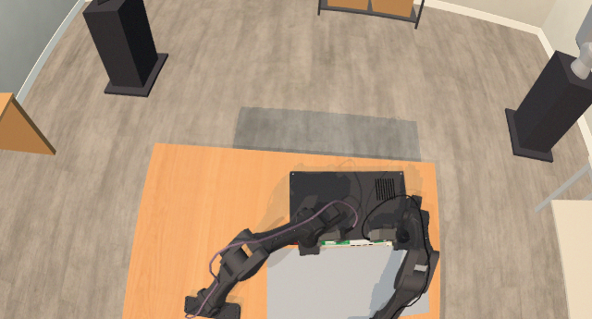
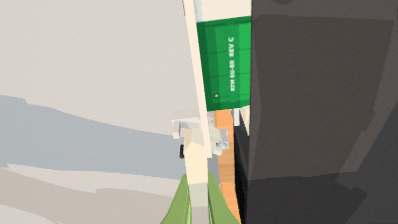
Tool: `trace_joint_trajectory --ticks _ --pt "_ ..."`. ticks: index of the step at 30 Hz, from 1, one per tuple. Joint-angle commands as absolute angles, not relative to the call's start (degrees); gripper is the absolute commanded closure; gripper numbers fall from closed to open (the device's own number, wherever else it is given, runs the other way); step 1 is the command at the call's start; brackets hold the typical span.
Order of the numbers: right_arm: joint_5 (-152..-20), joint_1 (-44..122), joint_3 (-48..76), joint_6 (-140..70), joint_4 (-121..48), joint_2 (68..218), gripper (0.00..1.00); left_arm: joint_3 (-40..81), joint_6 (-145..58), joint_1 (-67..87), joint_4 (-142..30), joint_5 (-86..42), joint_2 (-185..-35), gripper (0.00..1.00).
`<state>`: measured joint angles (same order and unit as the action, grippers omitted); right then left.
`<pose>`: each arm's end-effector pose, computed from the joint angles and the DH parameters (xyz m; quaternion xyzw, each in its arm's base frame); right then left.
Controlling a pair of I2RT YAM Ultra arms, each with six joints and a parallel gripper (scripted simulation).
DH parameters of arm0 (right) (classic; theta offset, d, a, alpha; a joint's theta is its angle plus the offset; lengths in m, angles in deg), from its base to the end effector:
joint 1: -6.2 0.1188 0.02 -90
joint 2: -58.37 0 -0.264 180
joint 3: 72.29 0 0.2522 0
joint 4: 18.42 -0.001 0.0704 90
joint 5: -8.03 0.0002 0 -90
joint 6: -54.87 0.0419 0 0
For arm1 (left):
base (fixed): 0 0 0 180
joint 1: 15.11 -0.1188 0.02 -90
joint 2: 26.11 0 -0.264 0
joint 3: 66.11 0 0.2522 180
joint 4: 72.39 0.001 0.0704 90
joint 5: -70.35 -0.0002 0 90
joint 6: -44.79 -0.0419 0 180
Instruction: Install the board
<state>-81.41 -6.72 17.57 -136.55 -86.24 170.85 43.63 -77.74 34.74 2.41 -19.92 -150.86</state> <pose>0.3439 -0.0783 0.1534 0.6978 -0.7163 -0.0006 0.0062 0.2677 -0.3161 0.1581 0.6586 0.7525 -0.0026 0.0013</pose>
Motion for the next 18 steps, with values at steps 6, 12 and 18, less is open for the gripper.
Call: trace_joint_trajectory --ticks 6,12,18 --pt "-81.94 -6.23 19.14 -135.4 -86.23 171.48 0.97 45.45 -76.63 34.07 3.35 -19.53 -151.99 0.97" --pt "-82.51 -6.29 18.45 -132.45 -85.4 170.86 0.97 45.64 -73.3 34.08 3.38 -19.22 -152.07 0.97" --pt "-82.48 -6.27 18.43 -132.37 -85.49 170.85 0.97 45.75 -73.24 34.09 3.5 -19.21 -152.14 0.97"
